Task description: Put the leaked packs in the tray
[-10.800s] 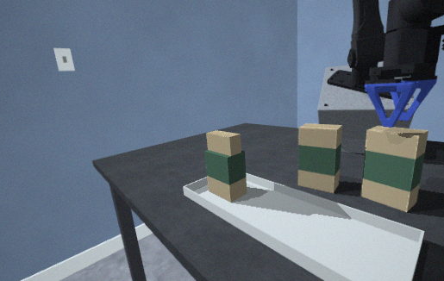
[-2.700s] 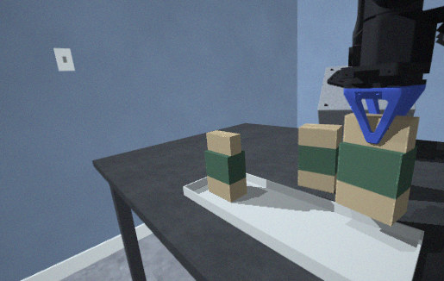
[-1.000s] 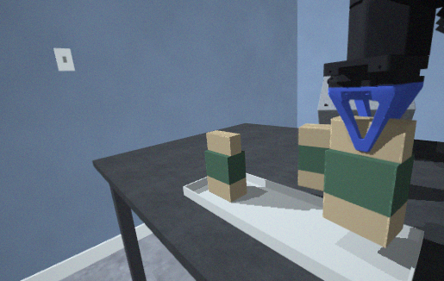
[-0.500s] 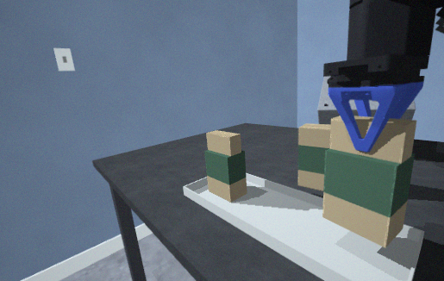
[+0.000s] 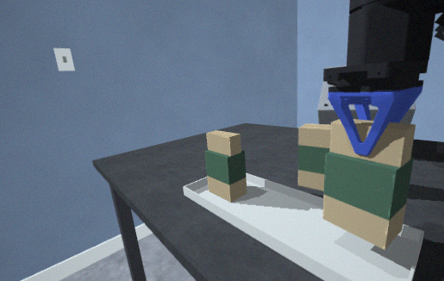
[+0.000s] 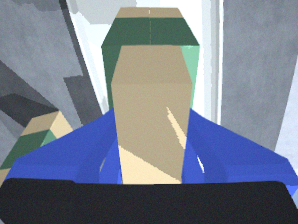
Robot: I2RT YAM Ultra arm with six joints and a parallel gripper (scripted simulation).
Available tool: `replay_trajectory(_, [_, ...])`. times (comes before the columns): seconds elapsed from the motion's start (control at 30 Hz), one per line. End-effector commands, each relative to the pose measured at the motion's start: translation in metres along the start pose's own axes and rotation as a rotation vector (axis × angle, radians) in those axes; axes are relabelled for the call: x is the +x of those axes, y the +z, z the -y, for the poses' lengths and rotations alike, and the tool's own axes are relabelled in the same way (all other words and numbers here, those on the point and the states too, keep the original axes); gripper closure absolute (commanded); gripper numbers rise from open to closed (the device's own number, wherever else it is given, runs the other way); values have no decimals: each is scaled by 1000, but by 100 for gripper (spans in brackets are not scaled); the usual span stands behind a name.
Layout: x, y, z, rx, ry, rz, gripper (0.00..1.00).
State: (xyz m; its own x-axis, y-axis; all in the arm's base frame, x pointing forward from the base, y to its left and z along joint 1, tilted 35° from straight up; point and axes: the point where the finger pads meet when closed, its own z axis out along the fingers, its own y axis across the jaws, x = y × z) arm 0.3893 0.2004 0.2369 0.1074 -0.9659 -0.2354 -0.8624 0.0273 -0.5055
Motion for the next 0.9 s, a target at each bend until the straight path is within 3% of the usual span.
replay_trajectory(0.0, [-8,-17,18,67,-5,39,74])
replay_trajectory(0.1, [-1,10,2,6,-5,12,74])
replay_trajectory(0.33, [-5,16,9,34,-5,25,74])
replay_trajectory(0.47, [-3,24,5,21,-5,20,74])
replay_trajectory(0.5, [-9,14,17,62,-6,38,74])
replay_trajectory(0.6, [-2,36,2,8,-5,14,74])
replay_trajectory(0.73, [-8,24,13,50,-6,33,74])
replay_trajectory(0.87, [-8,23,15,55,-6,36,74])
